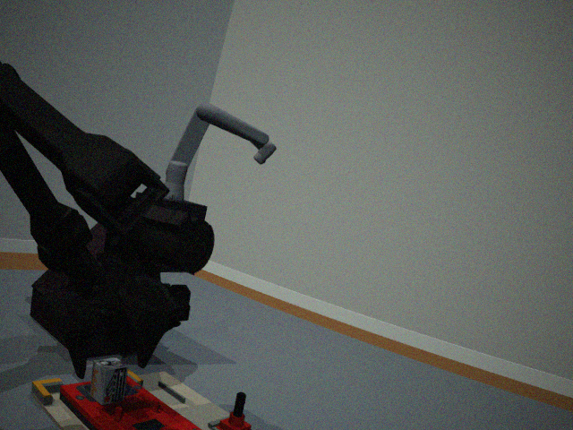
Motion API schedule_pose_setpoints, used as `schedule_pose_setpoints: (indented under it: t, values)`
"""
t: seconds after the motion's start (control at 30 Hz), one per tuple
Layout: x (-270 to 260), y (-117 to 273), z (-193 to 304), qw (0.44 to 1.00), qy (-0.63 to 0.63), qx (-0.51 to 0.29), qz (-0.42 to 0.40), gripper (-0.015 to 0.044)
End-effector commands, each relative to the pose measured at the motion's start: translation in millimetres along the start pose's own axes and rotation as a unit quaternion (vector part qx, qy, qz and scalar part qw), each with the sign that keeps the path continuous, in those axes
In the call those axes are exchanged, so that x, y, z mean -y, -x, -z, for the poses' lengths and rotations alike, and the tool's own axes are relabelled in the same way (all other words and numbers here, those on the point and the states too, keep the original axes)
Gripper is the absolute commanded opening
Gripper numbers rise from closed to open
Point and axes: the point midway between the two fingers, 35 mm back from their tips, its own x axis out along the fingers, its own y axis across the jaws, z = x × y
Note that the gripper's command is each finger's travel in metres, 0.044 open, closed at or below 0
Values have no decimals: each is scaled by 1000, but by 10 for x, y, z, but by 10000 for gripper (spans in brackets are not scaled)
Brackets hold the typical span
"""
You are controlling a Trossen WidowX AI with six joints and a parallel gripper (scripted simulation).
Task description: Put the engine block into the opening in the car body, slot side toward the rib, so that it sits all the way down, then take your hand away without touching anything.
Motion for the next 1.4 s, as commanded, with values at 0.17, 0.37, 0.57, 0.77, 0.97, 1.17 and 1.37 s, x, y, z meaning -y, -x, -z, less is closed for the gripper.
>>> schedule_pose_setpoints:
  t: [0.17,0.37,0.57,0.77,0.97,1.17,1.37]
  values:
    - [-2,-161,38,1000,5,-4,3,440]
    - [3,-255,49,1000,5,-4,4,440]
    - [4,-276,52,1000,5,-4,5,361]
    - [4,-276,52,1000,5,-4,5,204]
    - [4,-276,52,1000,5,-4,5,125]
    - [1,-264,36,1000,7,0,5,26]
    - [-34,-147,-96,999,21,29,6,0]
